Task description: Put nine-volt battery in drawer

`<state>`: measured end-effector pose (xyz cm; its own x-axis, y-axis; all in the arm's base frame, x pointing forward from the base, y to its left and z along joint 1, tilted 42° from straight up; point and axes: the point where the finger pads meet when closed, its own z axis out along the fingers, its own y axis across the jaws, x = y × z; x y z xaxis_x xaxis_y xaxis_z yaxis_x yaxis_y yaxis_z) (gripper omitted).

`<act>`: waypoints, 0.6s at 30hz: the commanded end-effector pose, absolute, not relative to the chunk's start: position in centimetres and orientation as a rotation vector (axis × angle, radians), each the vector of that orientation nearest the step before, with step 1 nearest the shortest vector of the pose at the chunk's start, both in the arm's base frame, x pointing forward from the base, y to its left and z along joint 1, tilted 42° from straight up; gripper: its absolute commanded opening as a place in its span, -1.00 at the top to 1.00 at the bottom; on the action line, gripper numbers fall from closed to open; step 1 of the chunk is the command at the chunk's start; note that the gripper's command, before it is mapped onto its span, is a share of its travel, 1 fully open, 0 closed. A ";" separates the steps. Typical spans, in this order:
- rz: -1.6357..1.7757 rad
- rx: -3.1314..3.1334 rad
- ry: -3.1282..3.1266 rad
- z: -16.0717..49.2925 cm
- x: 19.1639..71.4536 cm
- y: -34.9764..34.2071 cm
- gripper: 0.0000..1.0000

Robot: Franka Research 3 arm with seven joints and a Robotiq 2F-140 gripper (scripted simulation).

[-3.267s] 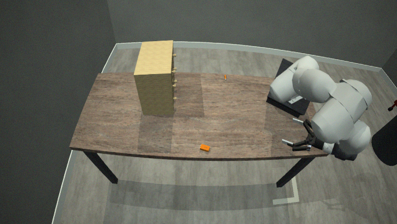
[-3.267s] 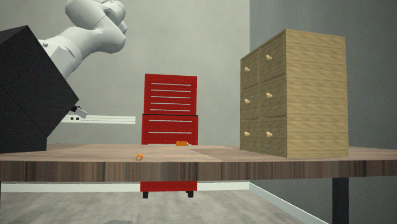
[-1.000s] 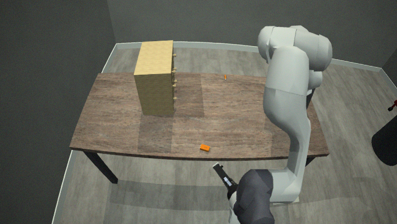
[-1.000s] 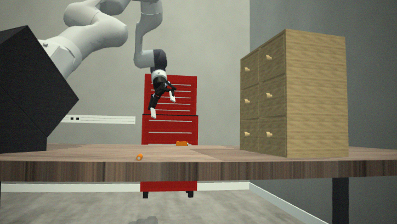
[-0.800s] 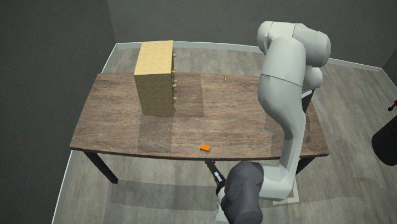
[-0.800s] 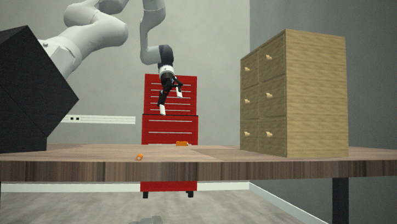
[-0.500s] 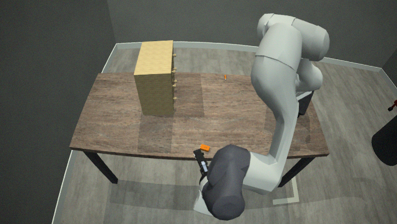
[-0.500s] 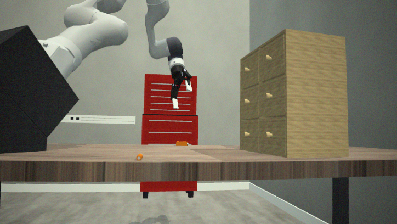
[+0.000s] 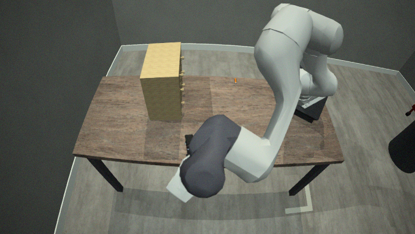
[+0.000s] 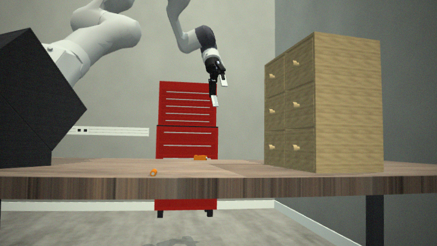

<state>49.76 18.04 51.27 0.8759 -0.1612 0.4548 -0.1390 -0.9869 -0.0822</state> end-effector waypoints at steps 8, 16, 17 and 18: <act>-0.727 -2.911 0.500 52.2 51.3 14.5 -1.00; -0.717 -2.836 0.698 52.8 52.3 10.8 -1.00; -0.716 -2.826 0.722 52.9 52.4 10.3 -1.00; -0.714 -2.815 0.747 53.0 52.5 9.9 -1.00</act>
